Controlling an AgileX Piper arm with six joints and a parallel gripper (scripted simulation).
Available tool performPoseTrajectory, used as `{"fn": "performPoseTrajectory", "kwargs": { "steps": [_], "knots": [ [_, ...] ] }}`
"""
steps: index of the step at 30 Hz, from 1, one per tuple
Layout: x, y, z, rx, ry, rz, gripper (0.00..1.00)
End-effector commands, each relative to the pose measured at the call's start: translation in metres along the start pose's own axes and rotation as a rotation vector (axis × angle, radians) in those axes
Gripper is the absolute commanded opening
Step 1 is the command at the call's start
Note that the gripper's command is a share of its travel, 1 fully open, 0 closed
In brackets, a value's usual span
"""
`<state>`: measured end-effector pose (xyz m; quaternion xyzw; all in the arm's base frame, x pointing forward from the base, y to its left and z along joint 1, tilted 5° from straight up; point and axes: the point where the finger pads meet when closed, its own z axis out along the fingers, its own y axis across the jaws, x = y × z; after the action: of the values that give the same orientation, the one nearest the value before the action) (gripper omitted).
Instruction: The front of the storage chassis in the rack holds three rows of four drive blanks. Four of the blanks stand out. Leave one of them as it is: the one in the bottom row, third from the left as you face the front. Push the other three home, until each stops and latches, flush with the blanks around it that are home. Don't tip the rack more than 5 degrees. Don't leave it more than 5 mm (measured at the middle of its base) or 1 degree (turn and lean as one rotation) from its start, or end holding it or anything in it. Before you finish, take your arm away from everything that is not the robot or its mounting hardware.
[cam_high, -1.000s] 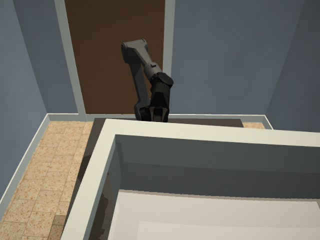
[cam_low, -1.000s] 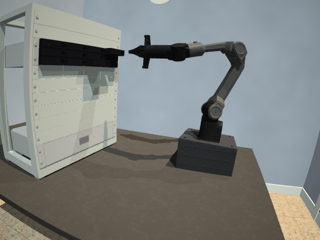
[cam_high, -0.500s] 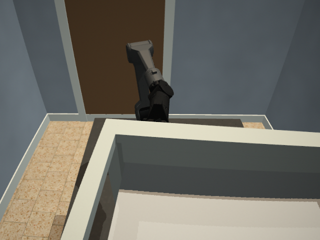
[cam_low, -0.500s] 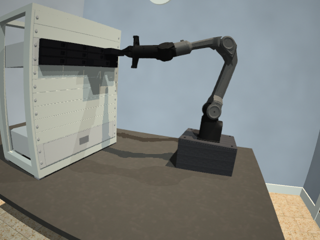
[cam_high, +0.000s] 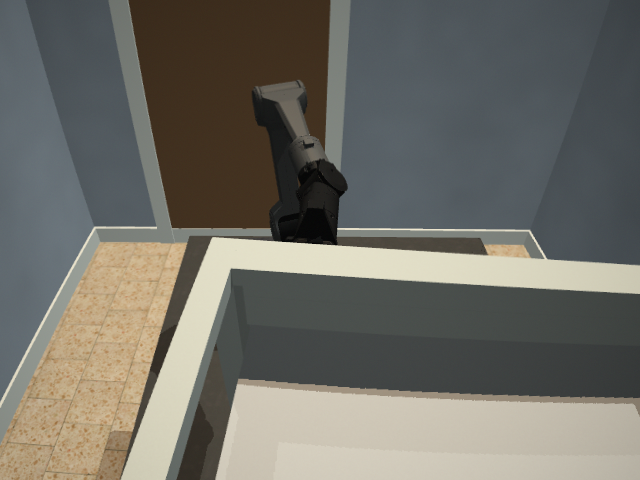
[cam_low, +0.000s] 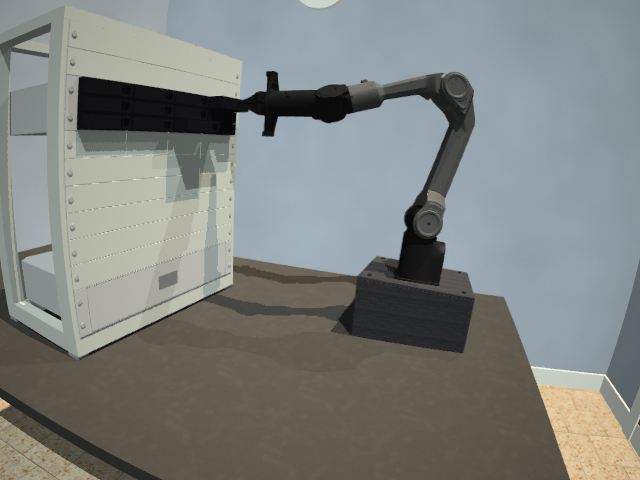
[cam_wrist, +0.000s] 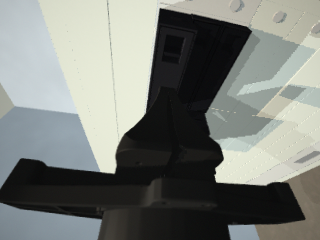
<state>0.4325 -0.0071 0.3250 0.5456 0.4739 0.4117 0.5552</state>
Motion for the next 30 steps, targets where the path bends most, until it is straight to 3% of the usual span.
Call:
{"fn": "performPoseTrajectory", "kwargs": {
  "steps": [1,30],
  "knots": [
    [0.0,0.002,0.0,-0.004,0.001,0.002,0.0],
    [0.001,0.003,0.01,-0.004,0.001,0.002,0.0]
  ]
}}
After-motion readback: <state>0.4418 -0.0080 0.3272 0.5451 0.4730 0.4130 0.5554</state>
